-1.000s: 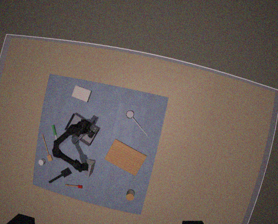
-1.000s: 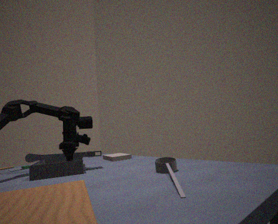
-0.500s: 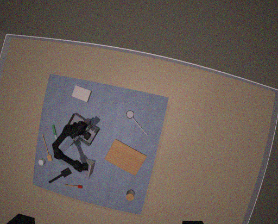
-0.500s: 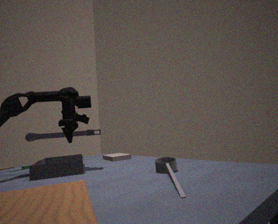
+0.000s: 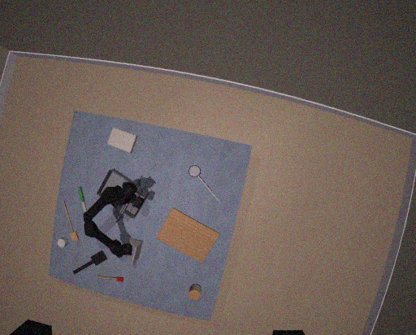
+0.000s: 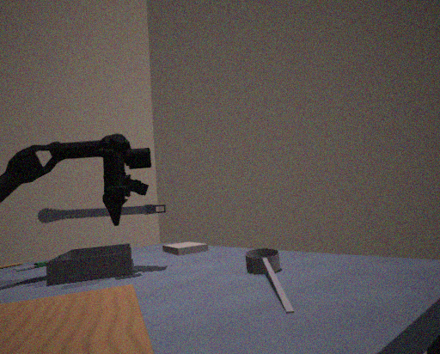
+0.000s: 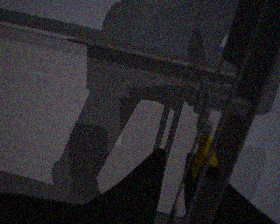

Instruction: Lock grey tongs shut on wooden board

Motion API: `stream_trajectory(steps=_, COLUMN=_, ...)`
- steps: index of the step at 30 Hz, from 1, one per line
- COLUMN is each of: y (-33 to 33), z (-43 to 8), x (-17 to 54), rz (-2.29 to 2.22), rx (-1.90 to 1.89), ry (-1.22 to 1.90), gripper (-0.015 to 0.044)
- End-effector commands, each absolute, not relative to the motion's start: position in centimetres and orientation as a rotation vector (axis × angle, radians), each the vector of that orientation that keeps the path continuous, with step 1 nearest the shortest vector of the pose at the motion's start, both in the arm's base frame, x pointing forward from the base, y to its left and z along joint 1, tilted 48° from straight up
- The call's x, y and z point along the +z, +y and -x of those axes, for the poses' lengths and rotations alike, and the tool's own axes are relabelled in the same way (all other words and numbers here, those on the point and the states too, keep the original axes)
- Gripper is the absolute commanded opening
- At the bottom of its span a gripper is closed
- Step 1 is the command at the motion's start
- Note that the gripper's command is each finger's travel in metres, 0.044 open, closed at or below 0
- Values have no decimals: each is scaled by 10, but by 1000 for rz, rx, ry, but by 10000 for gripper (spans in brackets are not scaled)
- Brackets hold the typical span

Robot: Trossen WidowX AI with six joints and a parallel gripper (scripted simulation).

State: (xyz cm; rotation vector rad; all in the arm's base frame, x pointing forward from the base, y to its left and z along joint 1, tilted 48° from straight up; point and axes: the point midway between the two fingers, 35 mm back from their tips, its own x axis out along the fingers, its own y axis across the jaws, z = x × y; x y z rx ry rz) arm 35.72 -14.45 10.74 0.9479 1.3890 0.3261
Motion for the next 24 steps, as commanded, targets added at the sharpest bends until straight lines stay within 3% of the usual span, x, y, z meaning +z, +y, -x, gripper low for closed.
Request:
stream_trajectory(steps=1, y=-164, z=-354, x=91, rz=-873, rx=372, ry=1361, gripper=-150)
stream_trajectory(steps=24, y=-246, z=-313, x=-4, rz=-410, rx=706, ry=1176, gripper=-150)
